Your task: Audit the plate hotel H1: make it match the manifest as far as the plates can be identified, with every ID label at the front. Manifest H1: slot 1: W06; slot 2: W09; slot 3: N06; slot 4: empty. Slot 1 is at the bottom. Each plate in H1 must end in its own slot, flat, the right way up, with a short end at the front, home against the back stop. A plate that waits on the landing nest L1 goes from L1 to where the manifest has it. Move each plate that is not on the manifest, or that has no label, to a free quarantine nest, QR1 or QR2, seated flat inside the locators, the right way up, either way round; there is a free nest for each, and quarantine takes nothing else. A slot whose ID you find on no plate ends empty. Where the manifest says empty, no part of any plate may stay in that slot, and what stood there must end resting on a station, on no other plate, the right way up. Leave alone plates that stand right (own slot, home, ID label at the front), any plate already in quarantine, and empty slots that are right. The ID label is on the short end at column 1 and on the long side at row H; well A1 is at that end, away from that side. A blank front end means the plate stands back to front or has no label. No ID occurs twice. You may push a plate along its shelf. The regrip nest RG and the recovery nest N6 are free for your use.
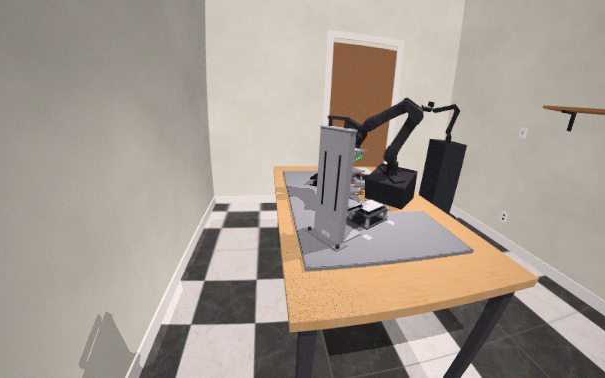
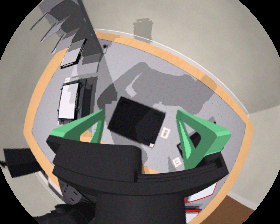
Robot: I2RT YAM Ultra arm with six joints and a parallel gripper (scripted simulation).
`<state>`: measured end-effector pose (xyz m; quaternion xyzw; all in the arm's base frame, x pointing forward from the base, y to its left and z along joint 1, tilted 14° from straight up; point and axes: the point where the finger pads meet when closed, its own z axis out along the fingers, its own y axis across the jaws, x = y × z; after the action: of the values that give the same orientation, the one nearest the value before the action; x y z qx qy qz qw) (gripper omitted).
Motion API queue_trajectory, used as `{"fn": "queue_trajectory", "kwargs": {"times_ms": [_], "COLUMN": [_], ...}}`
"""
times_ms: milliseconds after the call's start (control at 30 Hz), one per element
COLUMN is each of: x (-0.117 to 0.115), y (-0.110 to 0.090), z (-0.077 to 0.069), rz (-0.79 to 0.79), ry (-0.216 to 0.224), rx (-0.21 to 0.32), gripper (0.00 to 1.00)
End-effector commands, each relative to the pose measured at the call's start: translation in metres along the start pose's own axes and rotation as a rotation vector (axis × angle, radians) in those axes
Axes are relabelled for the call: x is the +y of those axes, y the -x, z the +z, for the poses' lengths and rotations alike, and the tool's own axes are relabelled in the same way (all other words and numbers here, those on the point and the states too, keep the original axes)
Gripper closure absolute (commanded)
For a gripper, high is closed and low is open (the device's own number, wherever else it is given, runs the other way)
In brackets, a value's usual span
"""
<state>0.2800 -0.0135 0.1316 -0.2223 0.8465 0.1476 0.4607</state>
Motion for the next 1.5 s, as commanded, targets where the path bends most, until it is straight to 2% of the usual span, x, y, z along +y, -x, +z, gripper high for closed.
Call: {"fn": "queue_trajectory", "kwargs": {"times_ms": [0, 300, 367, 400, 467, 767, 1233, 1300, 1333, 1367, 1467], "x": [-0.003, -0.003, 0.006, 0.013, 0.015, 0.034, 0.077, 0.077, 0.080, 0.084, 0.093], "y": [0.019, 0.029, 0.028, 0.017, 0.022, 0.033, 0.045, 0.045, 0.051, 0.046, 0.048], "z": [-0.012, -0.022, -0.017, -0.012, -0.010, -0.003, 0.009, 0.009, 0.008, 0.011, 0.014], "rz": [-0.033, -0.033, -0.024, 0.002, -0.018, -0.022, -0.016, -0.016, -0.023, -0.015, -0.013], "ry": [-0.015, -0.016, 0.006, 0.017, 0.001, -0.002, 0.002, 0.002, -0.002, 0.002, 0.003], "rx": [-0.034, -0.033, -0.029, -0.010, -0.018, -0.026, -0.029, -0.029, -0.040, -0.029, -0.028], "gripper": [0.00, 0.00, 0.00, 0.00, 0.00, 0.00, 0.00, 0.00, 0.00, 0.00, 0.00]}}
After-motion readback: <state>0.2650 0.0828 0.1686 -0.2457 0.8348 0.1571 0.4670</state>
